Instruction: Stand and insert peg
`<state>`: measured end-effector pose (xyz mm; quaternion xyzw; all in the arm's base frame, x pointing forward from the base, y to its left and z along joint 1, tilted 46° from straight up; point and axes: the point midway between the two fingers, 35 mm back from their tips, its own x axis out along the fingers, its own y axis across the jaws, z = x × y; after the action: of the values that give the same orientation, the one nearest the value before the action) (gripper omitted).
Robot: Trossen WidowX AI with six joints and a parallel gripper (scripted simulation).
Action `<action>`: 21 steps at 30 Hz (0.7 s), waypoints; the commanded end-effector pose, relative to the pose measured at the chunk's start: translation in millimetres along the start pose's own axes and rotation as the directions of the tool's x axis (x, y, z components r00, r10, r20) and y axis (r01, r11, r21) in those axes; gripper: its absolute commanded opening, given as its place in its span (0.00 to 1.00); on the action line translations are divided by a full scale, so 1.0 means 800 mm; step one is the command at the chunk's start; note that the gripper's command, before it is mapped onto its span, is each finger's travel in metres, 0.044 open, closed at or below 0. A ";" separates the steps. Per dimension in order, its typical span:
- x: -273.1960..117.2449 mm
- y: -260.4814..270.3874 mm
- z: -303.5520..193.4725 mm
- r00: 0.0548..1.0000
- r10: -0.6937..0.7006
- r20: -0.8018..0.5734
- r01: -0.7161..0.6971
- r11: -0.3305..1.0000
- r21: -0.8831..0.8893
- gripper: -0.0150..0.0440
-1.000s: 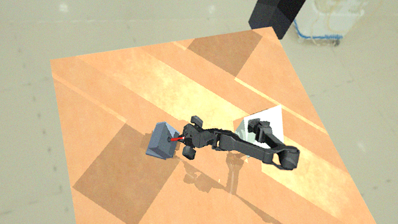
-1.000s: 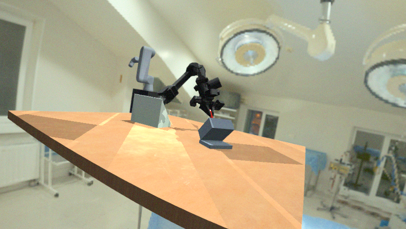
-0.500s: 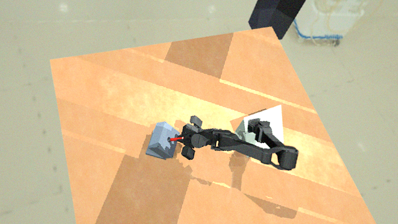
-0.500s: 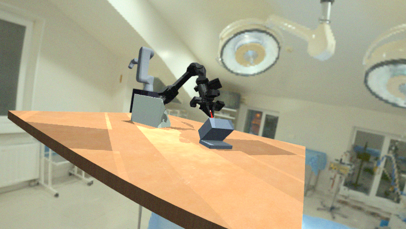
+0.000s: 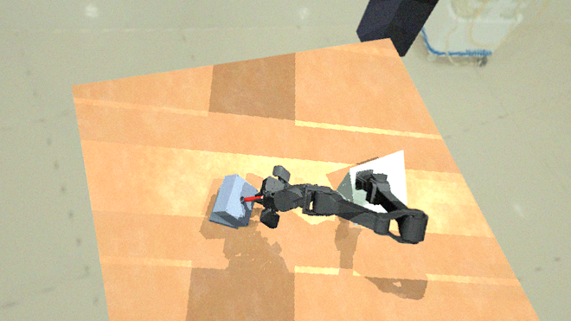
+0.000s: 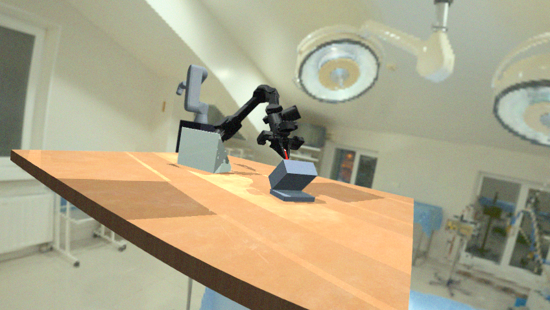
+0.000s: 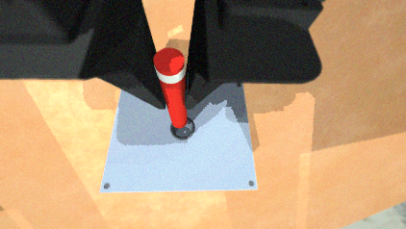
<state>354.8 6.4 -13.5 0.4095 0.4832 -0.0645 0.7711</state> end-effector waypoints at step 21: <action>0.005 0.004 0.005 1.000 0.006 0.003 -0.006 1.000 -0.007 0.25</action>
<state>359.0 7.0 -13.7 0.4081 0.4829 -0.0624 0.7722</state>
